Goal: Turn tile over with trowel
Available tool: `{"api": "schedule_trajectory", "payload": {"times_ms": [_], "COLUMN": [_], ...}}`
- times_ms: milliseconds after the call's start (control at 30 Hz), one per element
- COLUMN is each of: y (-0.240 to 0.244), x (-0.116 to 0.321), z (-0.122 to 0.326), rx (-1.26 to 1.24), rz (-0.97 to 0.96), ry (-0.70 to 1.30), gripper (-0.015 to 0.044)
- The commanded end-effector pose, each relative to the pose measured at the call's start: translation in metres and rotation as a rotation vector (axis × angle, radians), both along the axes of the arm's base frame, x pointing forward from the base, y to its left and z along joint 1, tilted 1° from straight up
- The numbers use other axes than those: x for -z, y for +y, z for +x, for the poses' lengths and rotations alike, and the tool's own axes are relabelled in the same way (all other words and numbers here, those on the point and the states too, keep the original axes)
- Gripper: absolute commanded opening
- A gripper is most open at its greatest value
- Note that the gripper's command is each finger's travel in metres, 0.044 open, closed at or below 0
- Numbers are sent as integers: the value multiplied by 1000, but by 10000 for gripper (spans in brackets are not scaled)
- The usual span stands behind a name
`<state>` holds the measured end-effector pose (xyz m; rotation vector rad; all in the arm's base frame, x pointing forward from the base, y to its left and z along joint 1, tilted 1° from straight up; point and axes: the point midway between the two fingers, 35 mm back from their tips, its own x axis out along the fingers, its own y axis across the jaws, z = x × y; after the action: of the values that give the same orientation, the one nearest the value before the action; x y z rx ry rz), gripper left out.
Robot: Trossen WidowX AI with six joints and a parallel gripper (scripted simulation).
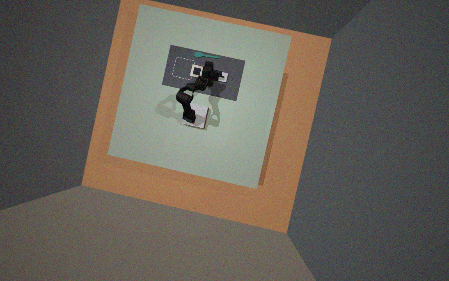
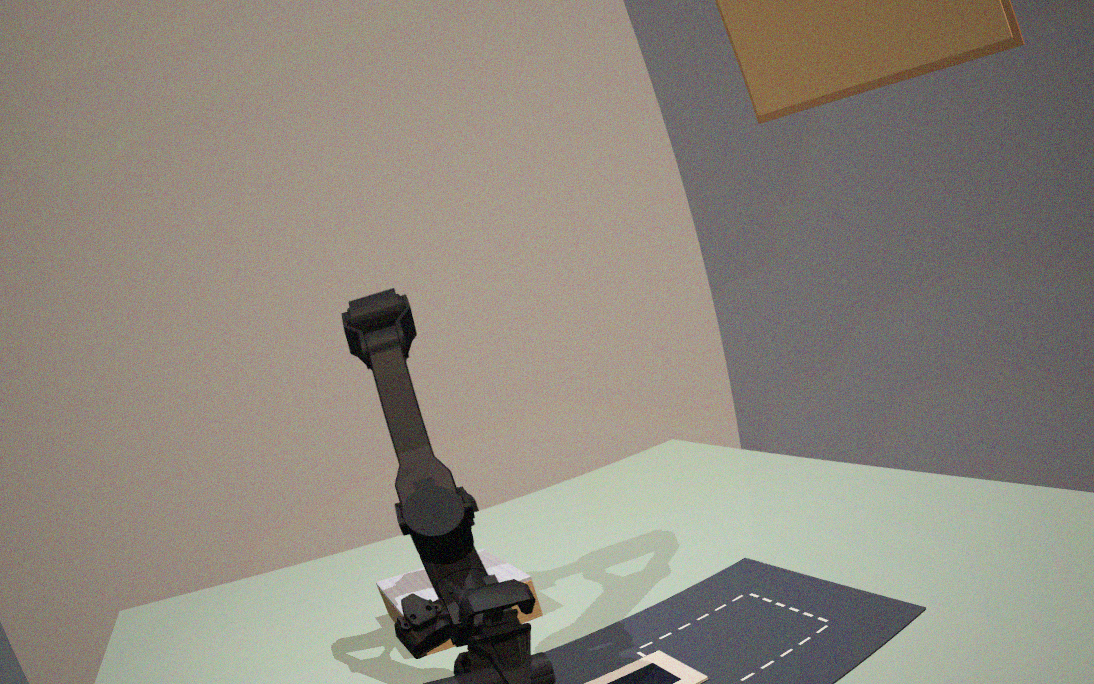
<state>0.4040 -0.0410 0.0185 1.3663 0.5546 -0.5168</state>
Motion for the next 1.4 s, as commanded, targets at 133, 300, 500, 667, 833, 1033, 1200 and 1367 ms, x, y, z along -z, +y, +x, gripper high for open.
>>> {"api": "schedule_trajectory", "payload": {"times_ms": [133, 300, 500, 667, 833, 1033, 1200, 1367], "y": [16, 24, 34, 39, 36, 34, 37, 41], "x": [-1, -1, -1, -1, -4, -10, -18, -26], "z": [0, -1, -2, -3, -3, -2, -2, -3], "rx": [-9, -9, -9, -9, -8, -8, -8, -8], "rz": [5, 6, 7, 7, 47, 108, 111, 111], "ry": [-4, -4, -5, -5, -3, 2, 2, 2], "gripper": [0, 0, 0, 0, 0, 0, 0, 0]}}
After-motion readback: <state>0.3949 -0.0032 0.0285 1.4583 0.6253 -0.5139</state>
